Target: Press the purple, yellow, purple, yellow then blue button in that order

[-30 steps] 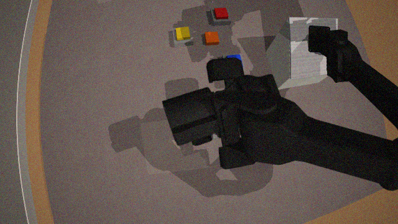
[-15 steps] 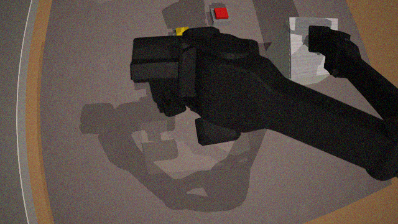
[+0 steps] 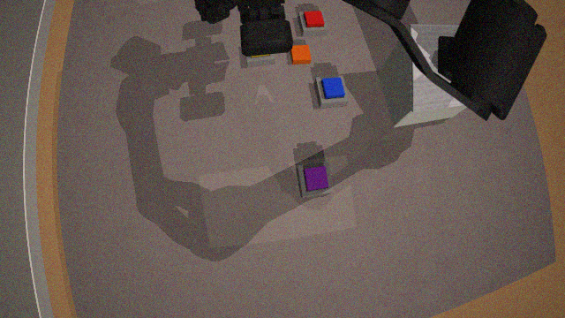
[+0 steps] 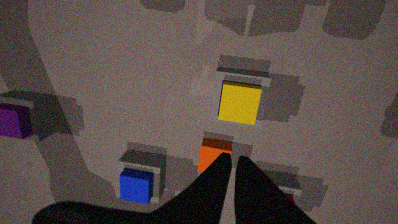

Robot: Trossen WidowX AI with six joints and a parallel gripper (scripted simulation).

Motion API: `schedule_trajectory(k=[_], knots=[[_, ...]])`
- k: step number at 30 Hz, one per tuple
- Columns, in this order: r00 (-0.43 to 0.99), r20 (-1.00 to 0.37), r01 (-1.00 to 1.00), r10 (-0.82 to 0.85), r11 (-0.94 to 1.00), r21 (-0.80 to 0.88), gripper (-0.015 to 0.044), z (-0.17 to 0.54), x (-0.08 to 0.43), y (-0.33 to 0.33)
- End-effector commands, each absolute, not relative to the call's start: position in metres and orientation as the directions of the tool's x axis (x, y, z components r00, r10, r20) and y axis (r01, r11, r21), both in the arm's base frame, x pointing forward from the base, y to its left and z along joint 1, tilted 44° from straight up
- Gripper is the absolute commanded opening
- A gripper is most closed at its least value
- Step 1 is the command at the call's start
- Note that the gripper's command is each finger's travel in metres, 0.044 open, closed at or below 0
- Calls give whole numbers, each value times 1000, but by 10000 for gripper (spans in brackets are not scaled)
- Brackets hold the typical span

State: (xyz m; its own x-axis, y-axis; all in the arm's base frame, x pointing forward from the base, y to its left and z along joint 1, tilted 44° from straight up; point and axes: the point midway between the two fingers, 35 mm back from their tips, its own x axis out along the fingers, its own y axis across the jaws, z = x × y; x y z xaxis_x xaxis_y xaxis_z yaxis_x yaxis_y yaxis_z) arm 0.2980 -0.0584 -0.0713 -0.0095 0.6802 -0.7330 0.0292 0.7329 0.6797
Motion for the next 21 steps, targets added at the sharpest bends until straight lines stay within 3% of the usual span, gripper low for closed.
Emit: schedule_trajectory(k=[1, 5, 21], knots=[[-16, -734, 4, 679, 734, 679, 20, -80, 299, -59], [-16, -732, 4, 681, 732, 681, 20, -120, 298, -21], [-16, -732, 4, 682, 732, 682, 20, -134, 298, -8]])
